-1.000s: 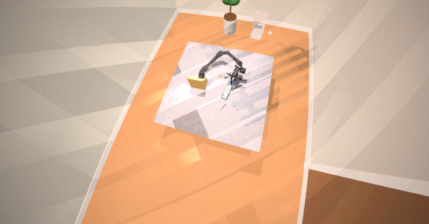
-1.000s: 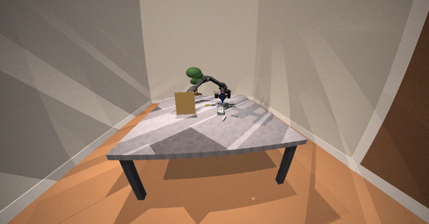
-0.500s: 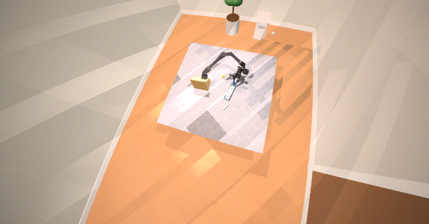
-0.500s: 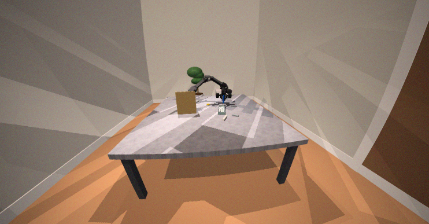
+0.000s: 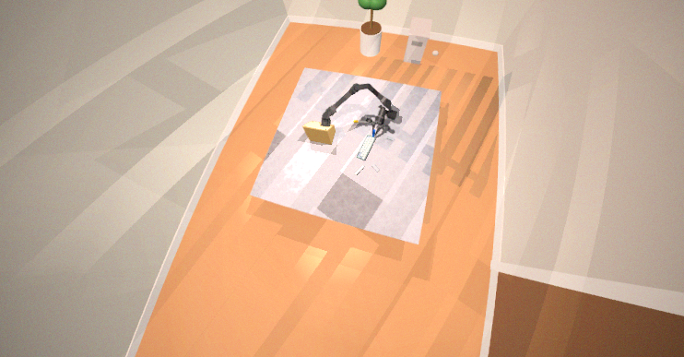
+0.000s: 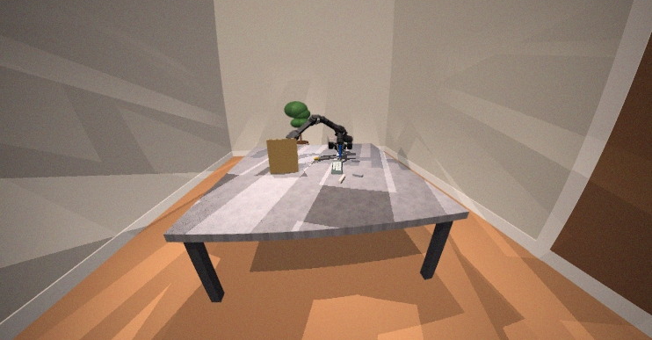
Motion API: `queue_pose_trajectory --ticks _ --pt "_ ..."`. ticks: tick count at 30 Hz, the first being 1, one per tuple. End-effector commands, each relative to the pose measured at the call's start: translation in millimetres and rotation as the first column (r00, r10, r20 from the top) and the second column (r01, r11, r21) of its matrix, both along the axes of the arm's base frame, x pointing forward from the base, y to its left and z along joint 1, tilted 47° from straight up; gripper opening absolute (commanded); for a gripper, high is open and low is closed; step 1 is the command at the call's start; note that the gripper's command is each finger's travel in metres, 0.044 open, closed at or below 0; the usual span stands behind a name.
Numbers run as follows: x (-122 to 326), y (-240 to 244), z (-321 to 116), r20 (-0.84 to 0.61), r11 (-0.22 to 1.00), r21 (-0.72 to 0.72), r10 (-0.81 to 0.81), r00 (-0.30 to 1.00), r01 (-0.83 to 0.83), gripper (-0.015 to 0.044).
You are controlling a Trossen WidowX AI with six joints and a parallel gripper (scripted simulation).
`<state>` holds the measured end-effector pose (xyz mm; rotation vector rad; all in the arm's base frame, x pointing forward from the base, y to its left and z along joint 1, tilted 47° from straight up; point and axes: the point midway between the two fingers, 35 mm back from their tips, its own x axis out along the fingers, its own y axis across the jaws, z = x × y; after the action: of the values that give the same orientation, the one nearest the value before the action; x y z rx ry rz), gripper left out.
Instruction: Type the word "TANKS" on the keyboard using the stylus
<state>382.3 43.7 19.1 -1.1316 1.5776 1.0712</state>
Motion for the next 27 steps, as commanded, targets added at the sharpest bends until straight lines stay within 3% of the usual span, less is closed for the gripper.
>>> queue_pose_trajectory --ticks 1,27 --pt "0.5 2.4 -2.1 0.000 1.000 0.004 -0.005 1.000 0.005 0.0081" --pt "1.1 10.1 -9.2 0.000 1.000 0.004 -0.005 1.000 0.005 0.0081"
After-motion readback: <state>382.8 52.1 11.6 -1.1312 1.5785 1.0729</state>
